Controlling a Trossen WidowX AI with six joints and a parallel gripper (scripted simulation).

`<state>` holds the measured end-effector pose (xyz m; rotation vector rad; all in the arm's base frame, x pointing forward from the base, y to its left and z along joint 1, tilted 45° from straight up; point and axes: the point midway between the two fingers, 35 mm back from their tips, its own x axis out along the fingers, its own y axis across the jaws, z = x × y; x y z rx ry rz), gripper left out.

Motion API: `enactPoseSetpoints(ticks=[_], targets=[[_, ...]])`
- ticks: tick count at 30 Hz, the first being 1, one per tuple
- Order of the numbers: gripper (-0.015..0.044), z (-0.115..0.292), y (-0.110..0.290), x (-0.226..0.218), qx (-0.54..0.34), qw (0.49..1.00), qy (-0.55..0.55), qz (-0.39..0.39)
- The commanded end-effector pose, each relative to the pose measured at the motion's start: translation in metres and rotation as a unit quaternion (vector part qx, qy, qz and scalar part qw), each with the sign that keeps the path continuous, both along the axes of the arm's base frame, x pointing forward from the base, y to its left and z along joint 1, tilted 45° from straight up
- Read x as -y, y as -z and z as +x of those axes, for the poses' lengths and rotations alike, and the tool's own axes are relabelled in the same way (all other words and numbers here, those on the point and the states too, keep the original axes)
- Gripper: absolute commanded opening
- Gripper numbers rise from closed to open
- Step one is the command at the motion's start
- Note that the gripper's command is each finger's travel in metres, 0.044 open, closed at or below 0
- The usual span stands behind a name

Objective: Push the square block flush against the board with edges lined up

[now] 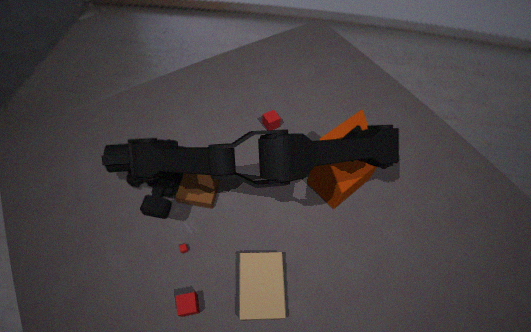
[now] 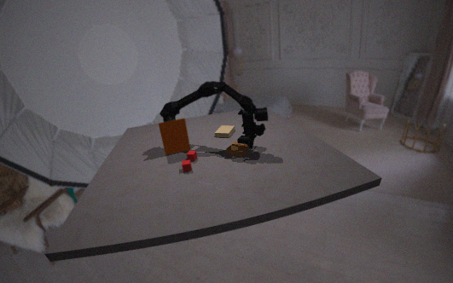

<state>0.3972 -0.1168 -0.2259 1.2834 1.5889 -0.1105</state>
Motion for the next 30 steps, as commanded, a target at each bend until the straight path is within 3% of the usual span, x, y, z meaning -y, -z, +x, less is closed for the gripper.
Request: enactPoseSetpoints(ticks=[1, 30], targets=[[0.0000, -0.006, 0.000, -0.007, -0.008, 1.000, -0.001, 0.006], [0.0000, -0.026, -0.017, -0.028, -0.021, 1.000, -0.001, 0.014]])
